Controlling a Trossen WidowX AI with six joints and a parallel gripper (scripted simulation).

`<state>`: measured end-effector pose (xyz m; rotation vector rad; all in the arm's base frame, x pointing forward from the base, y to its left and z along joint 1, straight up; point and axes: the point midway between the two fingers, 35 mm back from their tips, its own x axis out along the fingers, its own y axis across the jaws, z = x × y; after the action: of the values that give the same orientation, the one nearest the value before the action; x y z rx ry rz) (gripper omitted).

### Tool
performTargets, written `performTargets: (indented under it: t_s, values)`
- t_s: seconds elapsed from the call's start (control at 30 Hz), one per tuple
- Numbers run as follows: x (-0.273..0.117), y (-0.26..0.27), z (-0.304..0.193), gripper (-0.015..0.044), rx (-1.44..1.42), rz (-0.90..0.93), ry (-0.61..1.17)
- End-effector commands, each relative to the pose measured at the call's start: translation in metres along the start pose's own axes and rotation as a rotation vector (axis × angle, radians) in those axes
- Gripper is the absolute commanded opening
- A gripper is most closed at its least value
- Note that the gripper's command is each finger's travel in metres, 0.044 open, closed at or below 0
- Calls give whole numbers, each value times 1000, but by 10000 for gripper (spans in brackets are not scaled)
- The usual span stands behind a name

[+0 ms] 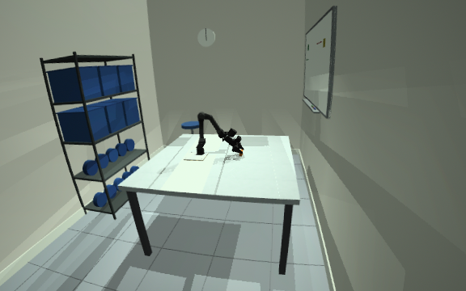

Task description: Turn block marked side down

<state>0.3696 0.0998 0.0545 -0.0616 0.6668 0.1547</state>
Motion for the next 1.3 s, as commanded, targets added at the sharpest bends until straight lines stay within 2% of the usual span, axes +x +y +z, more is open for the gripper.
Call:
performTargets:
  t_s: [0.0, 0.5, 1.1, 1.27]
  values:
    - [-55, -3, 20, 440, 15, 9, 237]
    - [-62, -3, 23, 440, 15, 8, 283]
    - [-51, -3, 69, 440, 11, 13, 844]
    - [-50, -3, 68, 440, 12, 13, 865]
